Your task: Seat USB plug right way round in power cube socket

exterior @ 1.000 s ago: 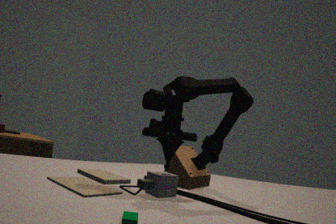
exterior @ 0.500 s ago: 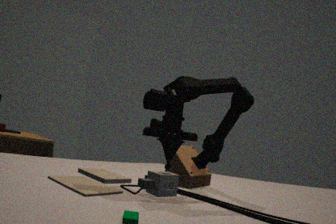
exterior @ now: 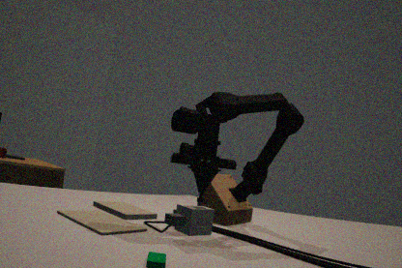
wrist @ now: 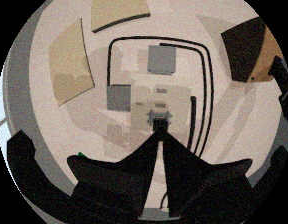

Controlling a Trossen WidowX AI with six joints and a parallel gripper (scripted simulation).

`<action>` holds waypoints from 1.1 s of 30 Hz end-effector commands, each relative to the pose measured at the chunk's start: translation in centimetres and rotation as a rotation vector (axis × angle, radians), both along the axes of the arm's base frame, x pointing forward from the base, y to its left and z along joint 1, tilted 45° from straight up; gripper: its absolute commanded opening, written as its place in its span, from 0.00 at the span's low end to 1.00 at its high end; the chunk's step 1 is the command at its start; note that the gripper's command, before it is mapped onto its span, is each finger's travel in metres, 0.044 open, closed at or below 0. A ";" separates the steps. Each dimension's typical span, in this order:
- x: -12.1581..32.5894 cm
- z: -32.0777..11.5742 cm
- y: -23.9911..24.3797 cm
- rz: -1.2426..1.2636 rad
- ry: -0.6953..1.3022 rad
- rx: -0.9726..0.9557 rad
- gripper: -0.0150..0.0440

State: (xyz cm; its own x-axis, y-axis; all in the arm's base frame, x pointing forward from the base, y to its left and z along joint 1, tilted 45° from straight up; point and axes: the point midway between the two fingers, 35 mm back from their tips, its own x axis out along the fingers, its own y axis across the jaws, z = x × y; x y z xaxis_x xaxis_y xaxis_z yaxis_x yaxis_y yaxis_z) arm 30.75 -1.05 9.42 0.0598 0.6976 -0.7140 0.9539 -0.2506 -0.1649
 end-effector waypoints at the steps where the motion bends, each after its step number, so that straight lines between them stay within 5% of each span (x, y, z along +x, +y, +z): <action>1: 0.1 0.0 0.1 -0.005 0.000 0.004 0.25; 33: 0.1 -0.3 0.3 -0.005 0.000 0.004 0.25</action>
State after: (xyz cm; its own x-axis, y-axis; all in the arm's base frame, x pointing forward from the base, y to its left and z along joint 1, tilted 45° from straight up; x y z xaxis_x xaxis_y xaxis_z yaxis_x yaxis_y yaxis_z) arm 30.78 -0.77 9.14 0.0600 0.6976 -0.7139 0.9539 -0.2507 -0.1648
